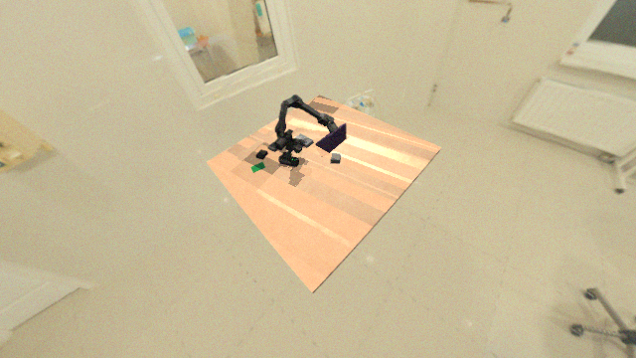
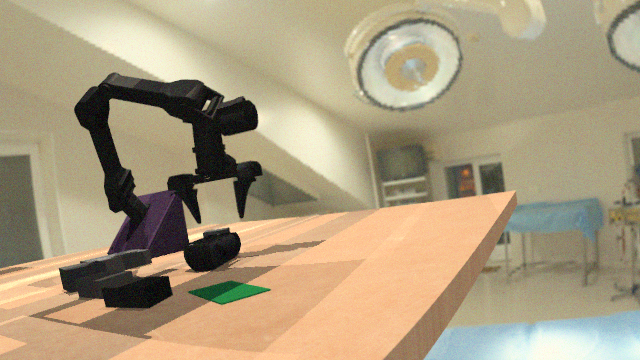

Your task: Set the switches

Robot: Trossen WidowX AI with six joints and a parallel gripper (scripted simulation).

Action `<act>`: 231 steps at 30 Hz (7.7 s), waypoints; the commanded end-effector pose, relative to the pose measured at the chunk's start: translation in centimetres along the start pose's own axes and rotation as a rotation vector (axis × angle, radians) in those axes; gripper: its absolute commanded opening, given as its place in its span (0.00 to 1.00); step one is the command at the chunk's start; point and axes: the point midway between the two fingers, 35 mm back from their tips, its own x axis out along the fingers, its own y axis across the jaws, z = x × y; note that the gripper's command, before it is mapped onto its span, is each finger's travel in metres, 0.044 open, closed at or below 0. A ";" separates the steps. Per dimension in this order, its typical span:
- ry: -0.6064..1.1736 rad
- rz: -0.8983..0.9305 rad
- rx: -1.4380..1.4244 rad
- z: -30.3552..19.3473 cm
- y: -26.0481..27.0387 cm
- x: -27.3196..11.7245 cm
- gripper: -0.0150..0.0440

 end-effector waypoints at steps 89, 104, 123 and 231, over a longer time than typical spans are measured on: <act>0.001 0.007 -0.010 1.9 4.0 4.3 0.25; 0.001 0.007 -0.011 2.5 5.3 4.3 0.25; 0.007 -0.001 -0.008 2.6 5.5 4.2 0.39; 0.002 0.017 -0.096 -3.1 10.0 -3.3 0.65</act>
